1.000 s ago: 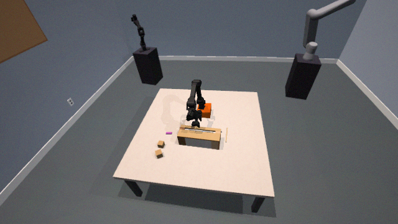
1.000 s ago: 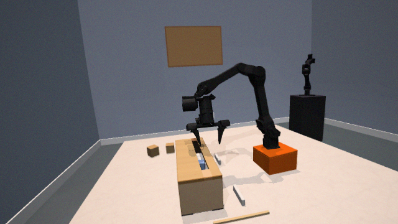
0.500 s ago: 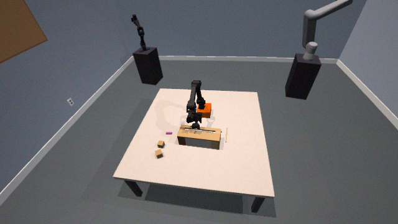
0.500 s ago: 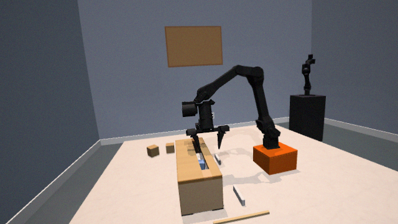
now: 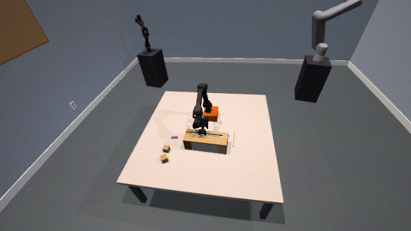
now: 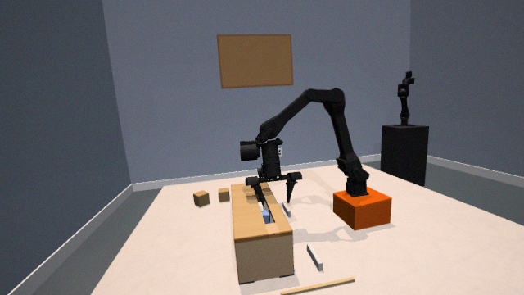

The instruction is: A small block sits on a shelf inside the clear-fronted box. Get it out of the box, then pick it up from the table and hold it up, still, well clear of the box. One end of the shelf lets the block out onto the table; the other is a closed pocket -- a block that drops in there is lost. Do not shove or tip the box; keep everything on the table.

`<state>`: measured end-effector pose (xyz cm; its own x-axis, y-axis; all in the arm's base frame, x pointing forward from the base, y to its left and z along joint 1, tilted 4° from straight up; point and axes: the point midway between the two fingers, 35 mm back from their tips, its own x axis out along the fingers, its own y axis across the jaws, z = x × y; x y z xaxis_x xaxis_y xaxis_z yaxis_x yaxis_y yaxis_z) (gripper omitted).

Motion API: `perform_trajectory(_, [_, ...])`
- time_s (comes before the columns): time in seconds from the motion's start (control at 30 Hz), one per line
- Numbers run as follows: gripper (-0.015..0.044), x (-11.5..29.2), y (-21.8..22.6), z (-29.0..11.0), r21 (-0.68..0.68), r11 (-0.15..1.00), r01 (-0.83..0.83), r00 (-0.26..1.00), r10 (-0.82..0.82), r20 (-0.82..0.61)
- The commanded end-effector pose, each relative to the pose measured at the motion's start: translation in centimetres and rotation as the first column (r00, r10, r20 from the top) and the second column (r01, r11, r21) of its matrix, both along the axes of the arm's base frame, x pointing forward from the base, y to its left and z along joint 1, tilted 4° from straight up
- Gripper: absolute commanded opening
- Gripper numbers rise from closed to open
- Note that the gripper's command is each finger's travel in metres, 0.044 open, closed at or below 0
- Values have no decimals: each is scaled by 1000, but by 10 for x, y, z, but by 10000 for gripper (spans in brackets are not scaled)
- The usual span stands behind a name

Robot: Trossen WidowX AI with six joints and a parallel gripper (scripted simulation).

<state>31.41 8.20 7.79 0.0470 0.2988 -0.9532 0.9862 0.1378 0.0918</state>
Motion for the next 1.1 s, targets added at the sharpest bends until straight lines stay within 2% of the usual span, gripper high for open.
perform_trajectory(0.0, [400,-1,0,-7,4,1000,-5,1000,5,-4])
perform_trajectory(0.37, [400,0,-1,-25,4,1000,-5,1000,5,-4])
perform_trajectory(0.53, [400,1,1,-19,0,1000,0,1000,0,-1])
perform_trajectory(1.07, [400,-6,46,-22,4,1000,0,1000,0,-3])
